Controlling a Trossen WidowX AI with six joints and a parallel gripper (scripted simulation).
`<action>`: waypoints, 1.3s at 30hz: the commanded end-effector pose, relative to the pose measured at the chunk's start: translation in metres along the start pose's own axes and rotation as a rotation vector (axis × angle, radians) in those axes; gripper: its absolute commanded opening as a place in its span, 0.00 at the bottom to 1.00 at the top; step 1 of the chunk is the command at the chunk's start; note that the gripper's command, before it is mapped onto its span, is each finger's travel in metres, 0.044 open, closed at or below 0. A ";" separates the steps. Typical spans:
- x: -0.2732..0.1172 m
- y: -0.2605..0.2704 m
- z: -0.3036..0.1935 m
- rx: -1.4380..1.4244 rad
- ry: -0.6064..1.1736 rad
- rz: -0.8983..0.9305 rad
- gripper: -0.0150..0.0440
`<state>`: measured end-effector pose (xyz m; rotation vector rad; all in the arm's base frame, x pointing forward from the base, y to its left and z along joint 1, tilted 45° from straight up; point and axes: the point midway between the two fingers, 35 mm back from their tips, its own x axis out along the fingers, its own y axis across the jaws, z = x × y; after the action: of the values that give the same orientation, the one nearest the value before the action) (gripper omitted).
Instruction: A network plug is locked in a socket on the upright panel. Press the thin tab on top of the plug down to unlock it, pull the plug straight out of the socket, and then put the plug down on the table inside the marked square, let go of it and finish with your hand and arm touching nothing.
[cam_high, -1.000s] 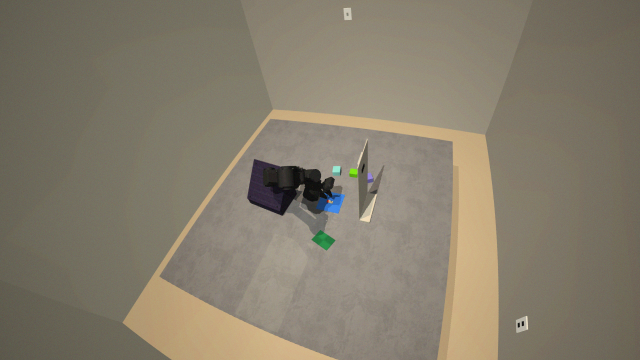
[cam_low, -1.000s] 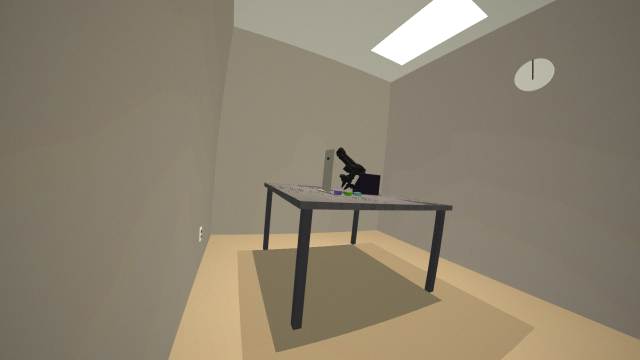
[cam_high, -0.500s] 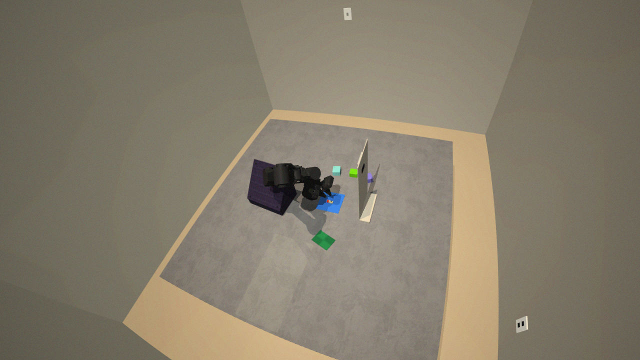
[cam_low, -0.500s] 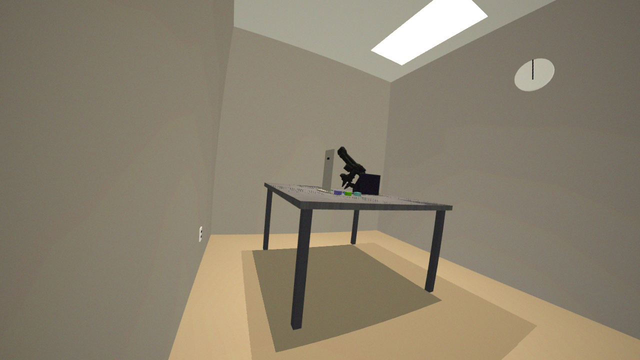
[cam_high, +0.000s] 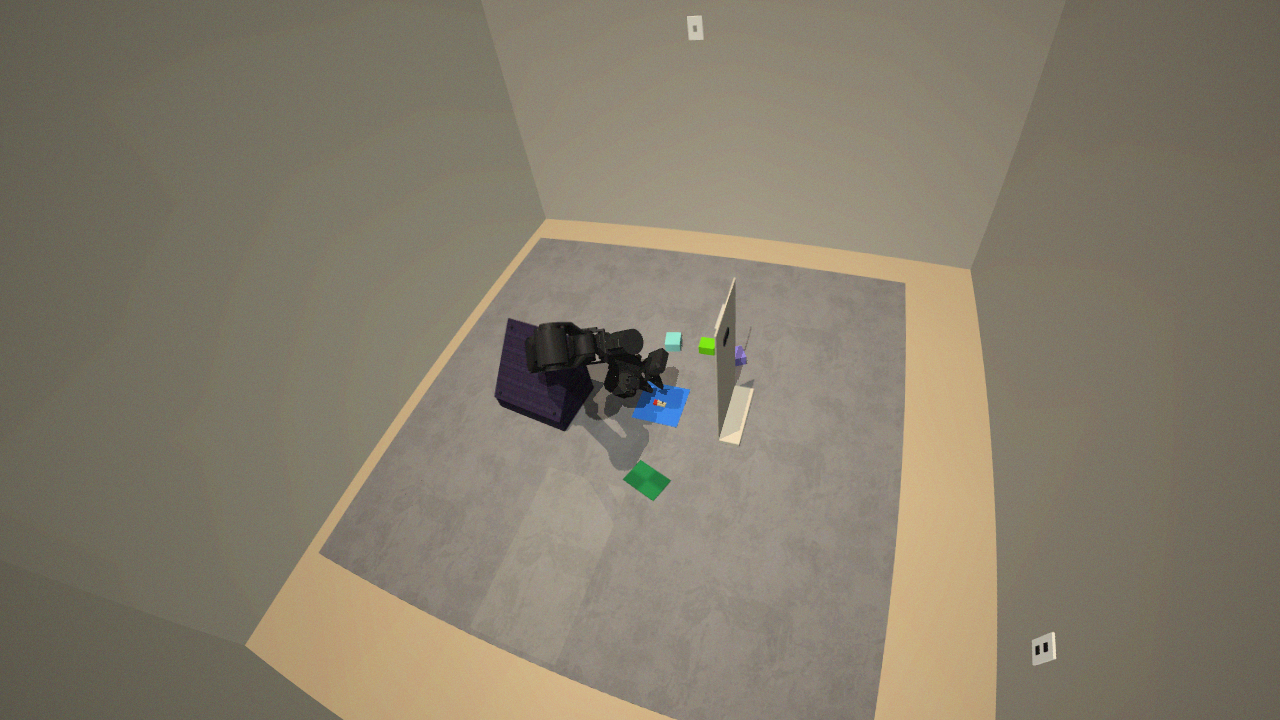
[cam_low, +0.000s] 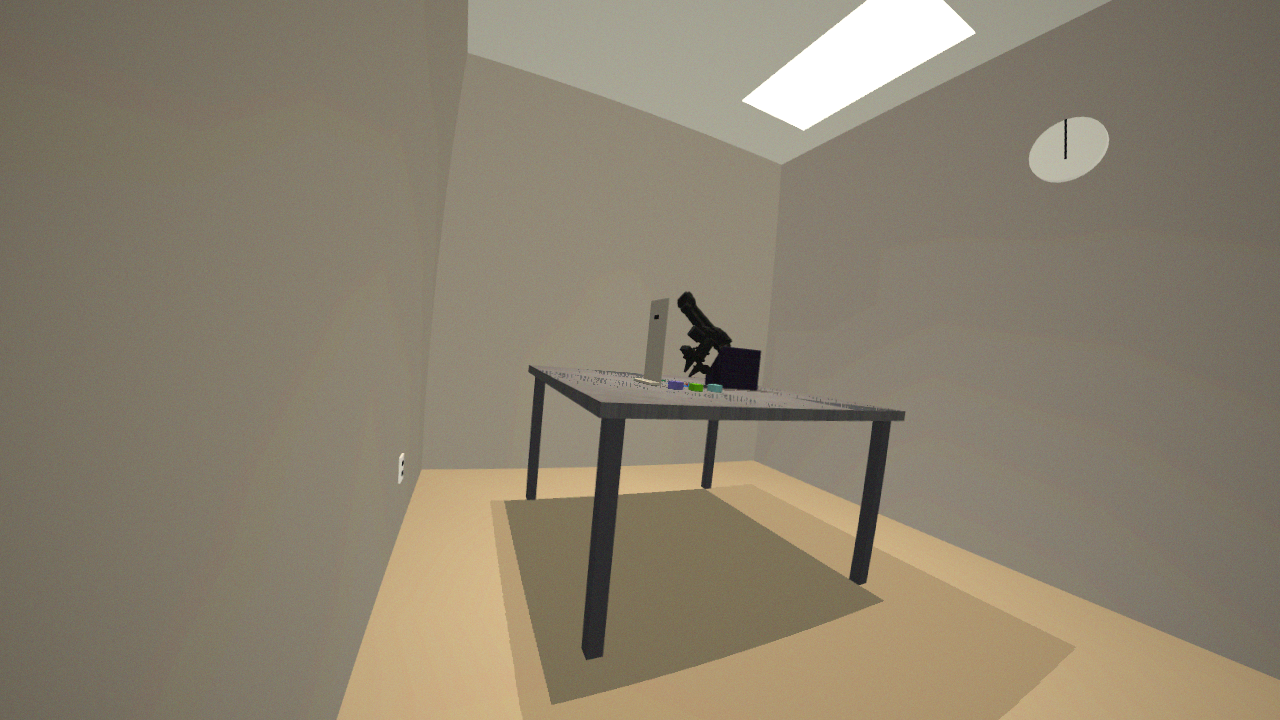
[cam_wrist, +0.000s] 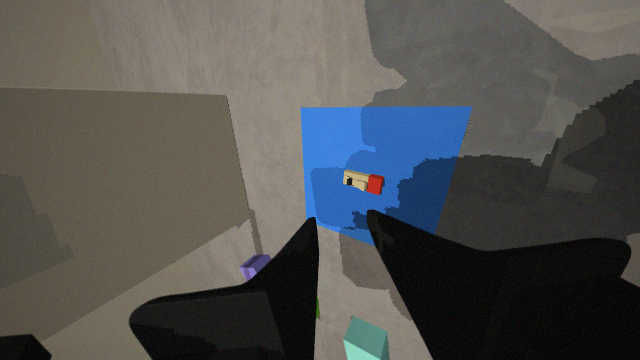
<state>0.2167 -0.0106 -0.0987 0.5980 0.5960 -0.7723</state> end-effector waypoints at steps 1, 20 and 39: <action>-0.002 0.003 0.000 0.005 -0.002 0.002 0.52; -0.010 0.011 -0.003 0.006 0.002 -0.001 0.52; -0.020 0.019 -0.004 0.007 0.004 -0.002 0.52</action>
<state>0.2178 0.0093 -0.0850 0.6023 0.6029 -0.7754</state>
